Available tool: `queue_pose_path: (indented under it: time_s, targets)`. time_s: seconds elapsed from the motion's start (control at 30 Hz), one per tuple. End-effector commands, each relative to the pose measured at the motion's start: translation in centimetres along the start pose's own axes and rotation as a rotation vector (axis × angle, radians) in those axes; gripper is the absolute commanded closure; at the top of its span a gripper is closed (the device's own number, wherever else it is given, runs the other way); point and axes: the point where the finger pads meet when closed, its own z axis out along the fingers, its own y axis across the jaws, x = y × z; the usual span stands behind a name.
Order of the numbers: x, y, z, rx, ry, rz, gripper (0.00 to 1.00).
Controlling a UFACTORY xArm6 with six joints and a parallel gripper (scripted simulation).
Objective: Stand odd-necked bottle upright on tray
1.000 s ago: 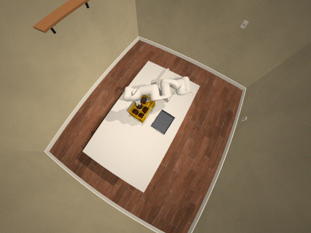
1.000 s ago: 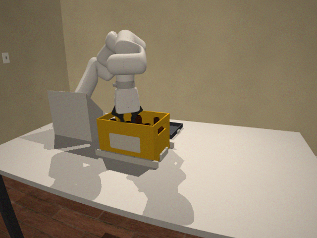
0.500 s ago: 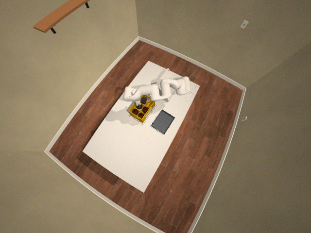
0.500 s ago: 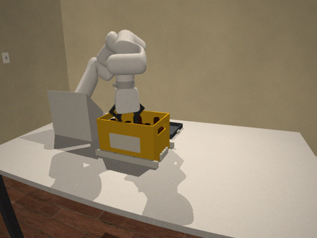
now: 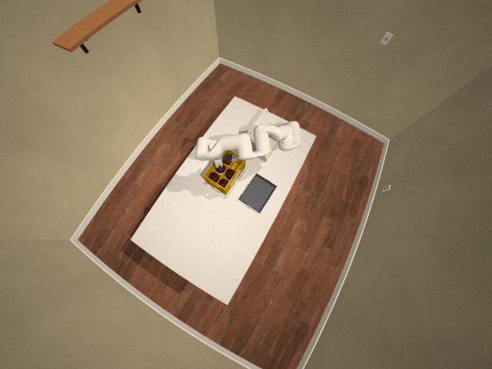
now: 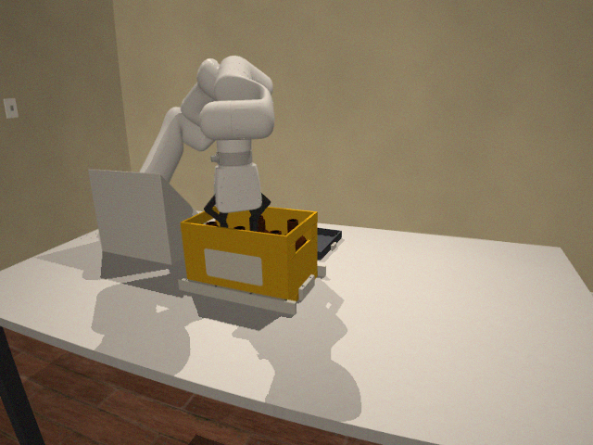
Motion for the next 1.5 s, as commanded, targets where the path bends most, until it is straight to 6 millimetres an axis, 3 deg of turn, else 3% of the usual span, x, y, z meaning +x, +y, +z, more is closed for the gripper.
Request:
queue_pose_path:
  time_s: [0.0, 0.77, 1.47]
  targets:
    - [-0.1, 0.0, -0.2, -0.001, -0.003, -0.001, 0.35]
    - [-0.1, 0.0, -0.6, -0.001, -0.003, -0.001, 0.35]
    - [-0.1, 0.0, -6.2, -0.001, -0.003, -0.001, 0.35]
